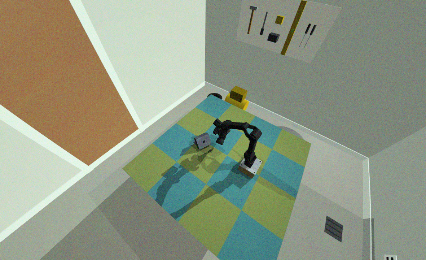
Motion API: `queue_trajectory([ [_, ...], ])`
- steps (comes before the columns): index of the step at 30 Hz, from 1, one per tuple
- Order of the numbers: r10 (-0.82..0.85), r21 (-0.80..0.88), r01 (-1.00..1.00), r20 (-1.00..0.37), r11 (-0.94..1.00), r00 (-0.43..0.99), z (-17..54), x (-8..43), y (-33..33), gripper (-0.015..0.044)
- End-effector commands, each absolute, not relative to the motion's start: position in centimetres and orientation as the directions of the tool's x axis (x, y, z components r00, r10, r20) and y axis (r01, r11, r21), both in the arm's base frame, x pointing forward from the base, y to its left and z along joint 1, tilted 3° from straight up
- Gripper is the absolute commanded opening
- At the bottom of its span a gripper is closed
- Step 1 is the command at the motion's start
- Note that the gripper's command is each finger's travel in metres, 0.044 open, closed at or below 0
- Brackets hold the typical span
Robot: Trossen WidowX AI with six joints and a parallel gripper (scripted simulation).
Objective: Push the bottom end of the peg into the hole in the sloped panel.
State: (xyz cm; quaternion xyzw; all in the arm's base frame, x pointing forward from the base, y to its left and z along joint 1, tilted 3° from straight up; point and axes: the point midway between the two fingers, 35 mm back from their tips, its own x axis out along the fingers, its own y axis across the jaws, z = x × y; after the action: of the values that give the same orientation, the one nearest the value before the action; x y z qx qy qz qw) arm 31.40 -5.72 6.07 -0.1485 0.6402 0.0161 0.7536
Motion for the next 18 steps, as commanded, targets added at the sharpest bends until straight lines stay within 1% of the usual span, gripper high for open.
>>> queue_trajectory([
  [1,-0.181,-0.220,-0.198,-0.964,0.955,0.197,6.2,31.4,-5.4,0.0000],
  [18,-0.231,-0.272,-0.134,-0.937,0.953,0.264,6.0,32.1,-3.7,0.0000],
])
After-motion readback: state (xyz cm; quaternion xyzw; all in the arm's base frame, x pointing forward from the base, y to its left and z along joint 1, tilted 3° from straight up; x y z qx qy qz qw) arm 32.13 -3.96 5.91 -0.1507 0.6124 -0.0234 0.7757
